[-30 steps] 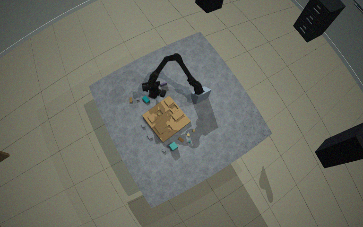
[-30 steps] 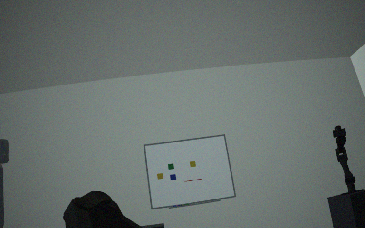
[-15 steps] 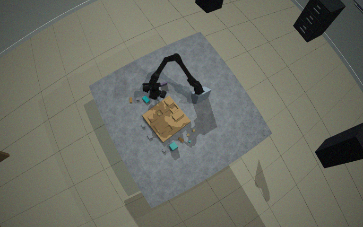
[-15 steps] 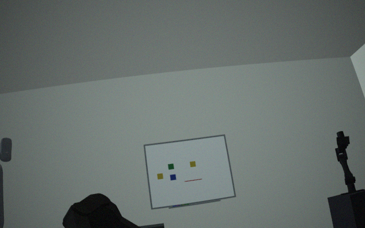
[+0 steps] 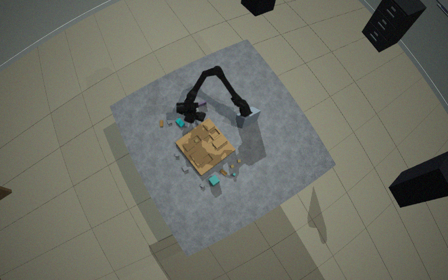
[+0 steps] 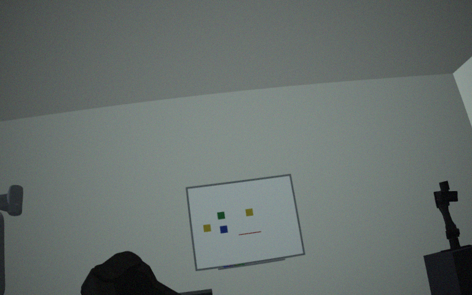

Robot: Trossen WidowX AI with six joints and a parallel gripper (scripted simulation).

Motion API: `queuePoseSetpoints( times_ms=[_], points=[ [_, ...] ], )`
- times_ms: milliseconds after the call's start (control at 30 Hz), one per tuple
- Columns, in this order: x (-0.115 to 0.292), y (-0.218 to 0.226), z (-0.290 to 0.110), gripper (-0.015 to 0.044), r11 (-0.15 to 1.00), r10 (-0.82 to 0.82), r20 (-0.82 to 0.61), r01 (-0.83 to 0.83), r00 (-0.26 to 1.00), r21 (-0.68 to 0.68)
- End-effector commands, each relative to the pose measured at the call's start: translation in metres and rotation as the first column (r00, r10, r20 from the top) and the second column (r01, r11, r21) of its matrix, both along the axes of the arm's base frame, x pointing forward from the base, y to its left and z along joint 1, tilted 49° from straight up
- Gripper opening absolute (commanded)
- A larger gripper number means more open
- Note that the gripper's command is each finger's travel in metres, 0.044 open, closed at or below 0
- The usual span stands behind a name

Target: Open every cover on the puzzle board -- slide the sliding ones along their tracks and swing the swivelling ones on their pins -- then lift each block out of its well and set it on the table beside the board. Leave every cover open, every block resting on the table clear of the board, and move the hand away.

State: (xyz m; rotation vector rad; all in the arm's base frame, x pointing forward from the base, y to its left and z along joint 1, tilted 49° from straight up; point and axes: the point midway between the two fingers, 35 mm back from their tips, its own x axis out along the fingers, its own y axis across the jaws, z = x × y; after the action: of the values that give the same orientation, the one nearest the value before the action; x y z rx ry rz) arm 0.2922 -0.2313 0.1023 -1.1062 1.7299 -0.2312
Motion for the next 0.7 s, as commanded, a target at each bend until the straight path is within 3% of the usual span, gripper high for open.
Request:
queuePoseSetpoints(
  times_ms=[0, 200, 667],
  points=[
    [0.0, 0.0, 0.0, 0.029, 1.0, -0.001, 0.0, 0.001, 1.0, 0.0],
    [0.0, 0.002, 0.001, 0.044, 1.0, -0.001, 0.0, 0.001, 1.0, 0.001],
    [0.005, 0.036, 0.028, 0.044, 1.0, 0.001, -0.002, -0.001, 1.0, 0.01]
  ],
)
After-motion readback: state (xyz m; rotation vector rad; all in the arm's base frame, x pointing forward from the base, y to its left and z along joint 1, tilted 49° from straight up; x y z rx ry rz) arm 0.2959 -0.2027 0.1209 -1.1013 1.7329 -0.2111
